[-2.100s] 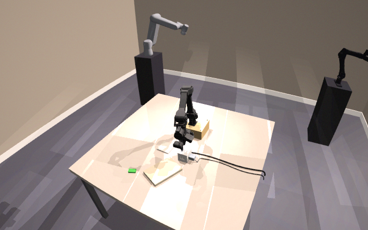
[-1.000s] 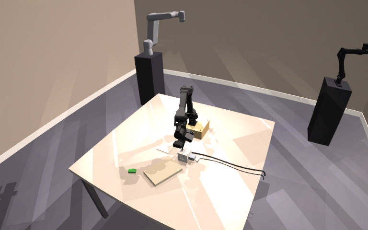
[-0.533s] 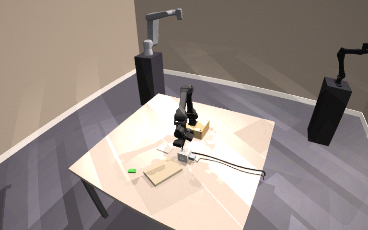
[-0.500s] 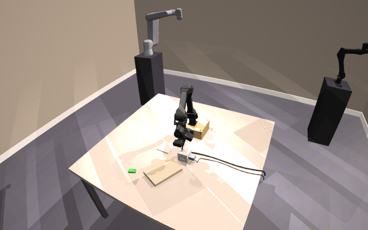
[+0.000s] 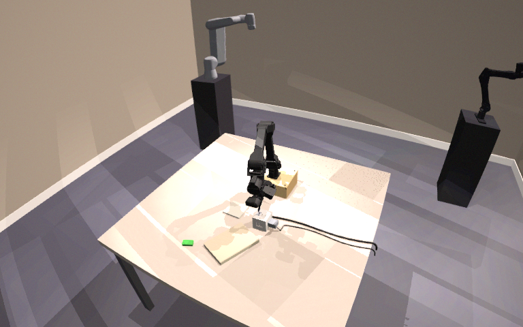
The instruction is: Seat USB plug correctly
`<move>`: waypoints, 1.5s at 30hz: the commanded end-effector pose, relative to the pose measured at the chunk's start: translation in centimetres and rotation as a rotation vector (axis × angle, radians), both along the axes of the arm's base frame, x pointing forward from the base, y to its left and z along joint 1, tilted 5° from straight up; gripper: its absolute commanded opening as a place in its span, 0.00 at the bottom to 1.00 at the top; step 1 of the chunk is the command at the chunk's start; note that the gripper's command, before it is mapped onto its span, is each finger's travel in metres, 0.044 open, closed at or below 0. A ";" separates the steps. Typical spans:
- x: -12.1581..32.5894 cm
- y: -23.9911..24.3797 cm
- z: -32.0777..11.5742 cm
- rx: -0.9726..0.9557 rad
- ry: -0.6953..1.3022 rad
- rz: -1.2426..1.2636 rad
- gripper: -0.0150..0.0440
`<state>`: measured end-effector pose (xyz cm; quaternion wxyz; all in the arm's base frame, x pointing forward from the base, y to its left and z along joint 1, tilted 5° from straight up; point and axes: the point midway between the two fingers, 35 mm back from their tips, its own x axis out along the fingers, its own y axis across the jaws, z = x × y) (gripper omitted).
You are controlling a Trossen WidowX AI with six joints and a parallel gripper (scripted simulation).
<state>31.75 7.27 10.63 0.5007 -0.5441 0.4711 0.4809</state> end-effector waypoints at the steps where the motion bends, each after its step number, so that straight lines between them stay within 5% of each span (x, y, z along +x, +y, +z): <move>1: 0.0 0.0 0.4 0.001 -0.003 -0.004 0.25; 14: 0.0 0.0 0.6 0.006 -0.003 -0.064 0.25; 45: 0.0 0.0 0.5 0.082 -0.028 -0.872 0.25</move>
